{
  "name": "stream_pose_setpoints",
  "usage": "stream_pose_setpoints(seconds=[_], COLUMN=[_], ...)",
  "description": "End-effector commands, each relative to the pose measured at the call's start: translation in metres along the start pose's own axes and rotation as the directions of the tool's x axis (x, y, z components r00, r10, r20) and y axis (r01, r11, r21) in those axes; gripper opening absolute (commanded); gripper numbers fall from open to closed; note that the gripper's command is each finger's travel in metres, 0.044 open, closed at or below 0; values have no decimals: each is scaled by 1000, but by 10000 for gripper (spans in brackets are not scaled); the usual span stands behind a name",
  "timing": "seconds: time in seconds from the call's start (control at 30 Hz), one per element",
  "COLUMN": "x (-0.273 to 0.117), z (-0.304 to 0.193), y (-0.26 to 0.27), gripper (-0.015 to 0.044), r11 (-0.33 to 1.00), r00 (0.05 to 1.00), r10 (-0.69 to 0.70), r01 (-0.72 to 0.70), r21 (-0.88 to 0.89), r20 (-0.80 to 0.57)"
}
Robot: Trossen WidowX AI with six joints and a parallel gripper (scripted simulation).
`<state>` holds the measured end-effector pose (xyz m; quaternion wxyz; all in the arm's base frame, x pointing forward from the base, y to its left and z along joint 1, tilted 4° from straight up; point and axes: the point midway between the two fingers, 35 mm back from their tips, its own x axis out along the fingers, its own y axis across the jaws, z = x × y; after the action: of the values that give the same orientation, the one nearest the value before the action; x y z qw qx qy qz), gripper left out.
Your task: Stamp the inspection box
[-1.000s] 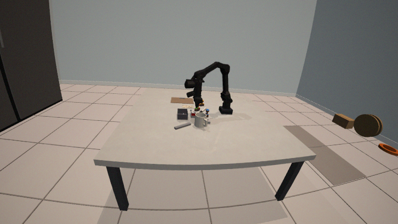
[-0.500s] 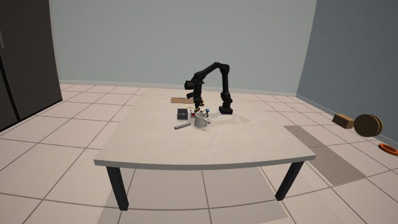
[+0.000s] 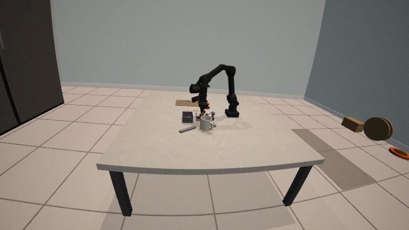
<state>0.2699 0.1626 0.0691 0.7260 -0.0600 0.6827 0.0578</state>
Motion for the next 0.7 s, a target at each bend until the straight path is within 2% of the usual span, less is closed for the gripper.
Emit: stream_pose_setpoints(seconds=[0.0,0.67], x=[4,16], z=[-1,-1], y=[-1,-2], gripper=[0,0], r11=[1000,1000], r00=[1000,1000], r10=[0,0], r01=[0,0], r21=[-5,-6], r20=[-2,-1])
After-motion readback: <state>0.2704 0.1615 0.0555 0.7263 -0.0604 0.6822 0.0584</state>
